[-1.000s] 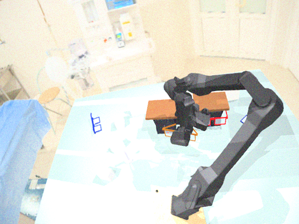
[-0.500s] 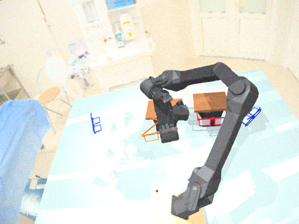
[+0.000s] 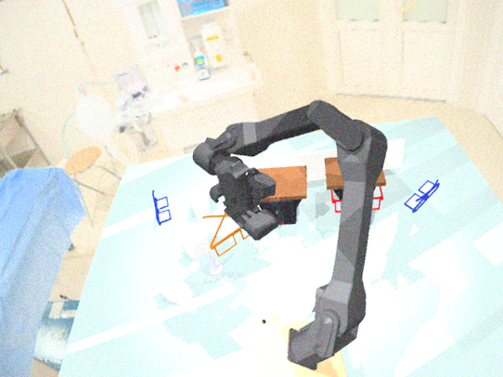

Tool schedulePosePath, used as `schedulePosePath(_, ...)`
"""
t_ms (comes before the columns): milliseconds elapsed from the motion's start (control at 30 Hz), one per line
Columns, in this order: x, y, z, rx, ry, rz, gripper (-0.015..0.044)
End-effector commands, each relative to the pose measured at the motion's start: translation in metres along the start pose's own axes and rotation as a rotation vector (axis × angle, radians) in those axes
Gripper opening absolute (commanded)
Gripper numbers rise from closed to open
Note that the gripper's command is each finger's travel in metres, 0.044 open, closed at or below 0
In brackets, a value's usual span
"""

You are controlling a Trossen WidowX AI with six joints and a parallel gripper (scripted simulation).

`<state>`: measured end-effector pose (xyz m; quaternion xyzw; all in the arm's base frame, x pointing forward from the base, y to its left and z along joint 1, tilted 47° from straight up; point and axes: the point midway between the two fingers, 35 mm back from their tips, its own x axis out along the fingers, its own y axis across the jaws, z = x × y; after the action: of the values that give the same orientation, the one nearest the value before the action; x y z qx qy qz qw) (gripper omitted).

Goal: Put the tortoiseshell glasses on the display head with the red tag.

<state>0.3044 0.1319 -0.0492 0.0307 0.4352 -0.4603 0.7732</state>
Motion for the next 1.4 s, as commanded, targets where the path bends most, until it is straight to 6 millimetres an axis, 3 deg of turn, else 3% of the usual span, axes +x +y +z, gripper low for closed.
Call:
schedulePosePath(0, 0.001, 0.010, -0.020, -0.136, 0.003, -0.002, 0.0000)
schedulePosePath(367, 0.007, 0.030, -0.069, -0.459, -0.005, -0.010, 0.0000)
schedulePosePath(567, 0.014, 0.030, -0.069, -0.463, -0.005, -0.010, 0.0000)
schedulePosePath(867, 0.066, 0.029, -0.069, -0.463, -0.007, -0.012, 0.0000)
schedulePosePath(1367, 0.068, 0.020, -0.071, -0.463, -0.007, -0.012, 0.0000)
